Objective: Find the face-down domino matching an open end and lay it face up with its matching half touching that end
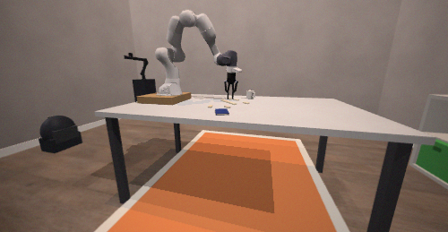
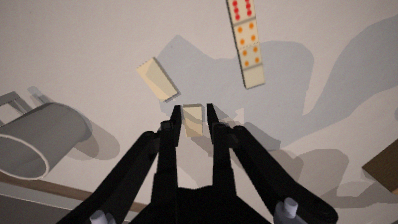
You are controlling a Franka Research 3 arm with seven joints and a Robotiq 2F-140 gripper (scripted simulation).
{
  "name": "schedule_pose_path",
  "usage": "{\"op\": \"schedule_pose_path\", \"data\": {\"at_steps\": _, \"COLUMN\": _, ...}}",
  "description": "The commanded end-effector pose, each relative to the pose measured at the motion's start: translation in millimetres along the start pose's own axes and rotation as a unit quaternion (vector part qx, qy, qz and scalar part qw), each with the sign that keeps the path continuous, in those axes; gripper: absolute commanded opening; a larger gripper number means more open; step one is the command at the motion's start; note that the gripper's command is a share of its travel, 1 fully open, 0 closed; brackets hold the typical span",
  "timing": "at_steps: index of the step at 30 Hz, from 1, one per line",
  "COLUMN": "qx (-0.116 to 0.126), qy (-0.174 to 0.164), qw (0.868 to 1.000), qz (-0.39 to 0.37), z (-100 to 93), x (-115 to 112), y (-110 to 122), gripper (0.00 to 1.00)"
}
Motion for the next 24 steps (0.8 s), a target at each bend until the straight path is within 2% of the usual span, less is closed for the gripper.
{"op": "schedule_pose_path", "data": {"at_steps": 1, "qx": 0.003, "qy": 0.001, "qw": 1.000, "qz": 0.001, "z": 1.5, "x": 0.4, "y": -1.3, "gripper": 0.33}}
{"op": "schedule_pose_path", "data": {"at_steps": 16, "qx": 0.003, "qy": 0.001, "qw": 1.000, "qz": 0.001, "z": 1.5, "x": 0.4, "y": -1.3, "gripper": 0.33}}
{"op": "schedule_pose_path", "data": {"at_steps": 17, "qx": 0.003, "qy": 0.001, "qw": 1.000, "qz": 0.001, "z": 1.5, "x": 0.4, "y": -1.3, "gripper": 0.22}}
{"op": "schedule_pose_path", "data": {"at_steps": 24, "qx": 0.003, "qy": 0.001, "qw": 1.000, "qz": 0.001, "z": 1.5, "x": 0.4, "y": -1.3, "gripper": 0.22}}
Point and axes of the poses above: the point where the finger pads meet when closed, its own z axis out along the fingers, its own y axis across the jaws, x = y × z, the point moved 3 cm from there along -z, back along the fingers, and after that the axes turned 3 degrees about -z, right-handed, at the moved point
